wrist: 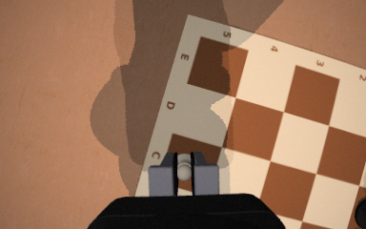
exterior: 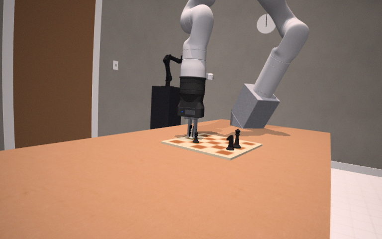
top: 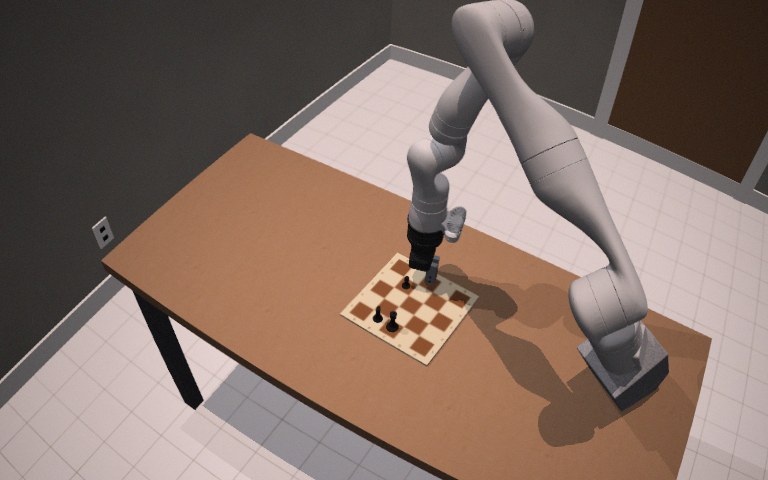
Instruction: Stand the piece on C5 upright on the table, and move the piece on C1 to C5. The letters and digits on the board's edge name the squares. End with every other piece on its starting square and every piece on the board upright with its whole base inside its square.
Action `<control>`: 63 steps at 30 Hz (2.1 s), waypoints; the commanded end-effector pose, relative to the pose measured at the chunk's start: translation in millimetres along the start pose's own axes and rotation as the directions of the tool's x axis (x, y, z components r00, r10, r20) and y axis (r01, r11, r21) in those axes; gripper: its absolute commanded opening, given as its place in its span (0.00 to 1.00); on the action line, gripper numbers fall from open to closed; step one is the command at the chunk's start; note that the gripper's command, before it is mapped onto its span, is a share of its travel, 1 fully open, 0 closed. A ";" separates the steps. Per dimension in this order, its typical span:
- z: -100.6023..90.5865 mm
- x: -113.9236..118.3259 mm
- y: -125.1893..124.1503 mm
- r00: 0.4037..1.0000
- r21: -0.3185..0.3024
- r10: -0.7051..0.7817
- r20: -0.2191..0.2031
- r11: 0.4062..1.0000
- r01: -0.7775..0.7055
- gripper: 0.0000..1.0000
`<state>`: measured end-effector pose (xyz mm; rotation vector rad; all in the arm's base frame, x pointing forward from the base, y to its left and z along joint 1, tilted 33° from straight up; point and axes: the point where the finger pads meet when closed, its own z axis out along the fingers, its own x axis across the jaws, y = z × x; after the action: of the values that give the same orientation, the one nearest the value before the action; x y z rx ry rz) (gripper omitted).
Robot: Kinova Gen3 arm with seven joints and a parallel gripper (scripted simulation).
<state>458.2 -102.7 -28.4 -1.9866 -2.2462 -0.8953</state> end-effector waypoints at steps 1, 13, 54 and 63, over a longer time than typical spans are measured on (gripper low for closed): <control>-0.4 -0.6 0.4 1.000 -0.001 0.000 0.001 1.000 0.000 0.00; -0.4 -0.6 0.4 1.000 -0.001 0.000 0.001 1.000 0.000 0.00; -98.7 14.8 -4.3 1.000 -0.003 0.016 -0.001 1.000 -0.016 0.00; -93.0 85.1 -37.7 0.994 -0.007 0.108 -0.010 0.994 -0.108 0.00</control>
<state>396.3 -85.1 61.5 -2.0781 -2.1120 -0.9242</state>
